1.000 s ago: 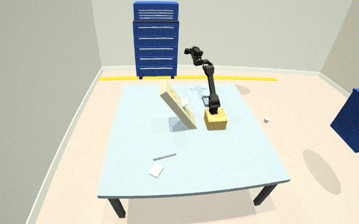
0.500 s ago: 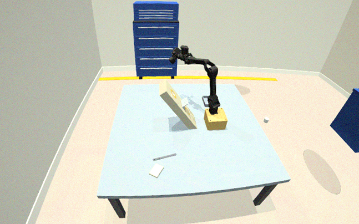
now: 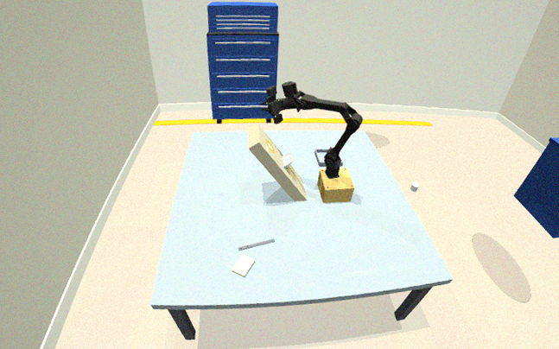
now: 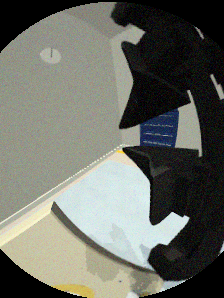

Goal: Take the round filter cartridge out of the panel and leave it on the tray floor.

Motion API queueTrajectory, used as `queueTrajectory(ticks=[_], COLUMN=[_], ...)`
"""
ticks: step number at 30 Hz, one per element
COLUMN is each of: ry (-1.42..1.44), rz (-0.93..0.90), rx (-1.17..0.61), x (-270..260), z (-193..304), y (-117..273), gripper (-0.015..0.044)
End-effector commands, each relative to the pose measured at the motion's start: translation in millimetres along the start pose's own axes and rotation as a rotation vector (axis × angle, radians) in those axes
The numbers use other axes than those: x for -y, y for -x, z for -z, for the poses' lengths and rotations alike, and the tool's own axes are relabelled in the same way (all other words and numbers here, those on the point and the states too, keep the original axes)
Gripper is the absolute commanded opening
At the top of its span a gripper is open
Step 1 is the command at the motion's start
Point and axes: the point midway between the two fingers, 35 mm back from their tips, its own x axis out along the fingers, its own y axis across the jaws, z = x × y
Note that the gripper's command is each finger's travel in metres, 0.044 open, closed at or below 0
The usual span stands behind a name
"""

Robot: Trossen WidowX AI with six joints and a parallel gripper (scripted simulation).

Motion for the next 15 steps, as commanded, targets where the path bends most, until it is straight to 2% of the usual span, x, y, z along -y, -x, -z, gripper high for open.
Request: queueTrajectory(ticks=[1, 9, 15], ry=[0.244, 0.814, 0.862], rz=[-0.085, -0.175, -0.176], rx=[0.129, 0.486, 0.52], x=[-36, -128, -137], z=[-40, -96, -98], y=[34, 121, 128], gripper=[0.0114, 0.0114, 0.0114])
